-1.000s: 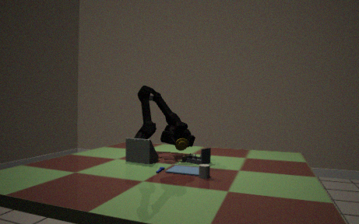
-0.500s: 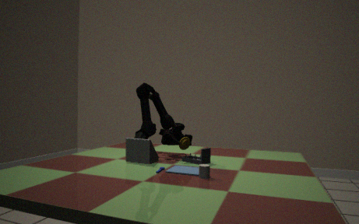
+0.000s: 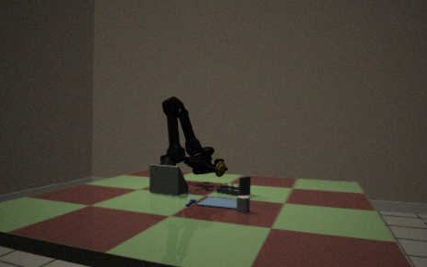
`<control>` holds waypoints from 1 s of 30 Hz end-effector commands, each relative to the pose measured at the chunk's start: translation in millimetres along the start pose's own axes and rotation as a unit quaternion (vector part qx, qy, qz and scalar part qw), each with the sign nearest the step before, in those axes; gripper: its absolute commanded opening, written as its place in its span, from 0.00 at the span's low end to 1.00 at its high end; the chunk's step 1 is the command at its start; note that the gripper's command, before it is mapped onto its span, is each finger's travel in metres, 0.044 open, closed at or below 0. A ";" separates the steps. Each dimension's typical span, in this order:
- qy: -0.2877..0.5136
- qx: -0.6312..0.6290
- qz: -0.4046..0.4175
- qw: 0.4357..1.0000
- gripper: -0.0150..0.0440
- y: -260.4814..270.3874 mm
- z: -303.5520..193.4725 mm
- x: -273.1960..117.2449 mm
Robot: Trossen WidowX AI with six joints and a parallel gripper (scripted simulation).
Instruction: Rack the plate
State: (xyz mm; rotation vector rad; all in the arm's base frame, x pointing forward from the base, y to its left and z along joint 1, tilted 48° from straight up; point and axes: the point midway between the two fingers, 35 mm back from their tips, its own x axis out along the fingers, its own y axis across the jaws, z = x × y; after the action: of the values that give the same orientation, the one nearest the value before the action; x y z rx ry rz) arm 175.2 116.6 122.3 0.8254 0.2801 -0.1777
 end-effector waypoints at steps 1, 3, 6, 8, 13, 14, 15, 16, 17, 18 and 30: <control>-0.006 0.005 0.005 1.000 0.25 -0.6 1.6 -0.7; -0.006 0.005 0.005 1.000 0.25 -0.6 1.6 -0.7; -0.006 0.005 0.005 1.000 0.25 -0.4 0.2 0.2; -0.005 0.005 0.005 1.000 0.25 0.0 -3.8 2.5; -0.004 0.003 0.004 1.000 0.25 0.6 -14.2 8.9; -0.004 0.003 0.004 1.000 0.25 0.6 -16.2 10.2; -0.004 0.004 0.004 1.000 0.25 0.8 -17.5 11.6; -0.003 0.005 0.004 1.000 0.25 1.1 -18.8 13.2; -0.003 0.006 0.004 1.000 0.25 1.3 -20.1 14.7; -0.003 0.007 0.005 1.000 0.25 1.5 -21.3 16.3; -0.003 0.014 0.008 1.000 0.25 2.2 -25.3 32.7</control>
State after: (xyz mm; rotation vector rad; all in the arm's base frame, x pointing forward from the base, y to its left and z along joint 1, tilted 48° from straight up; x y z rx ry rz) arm 199.0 138.1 101.3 0.8647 0.2643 -0.1656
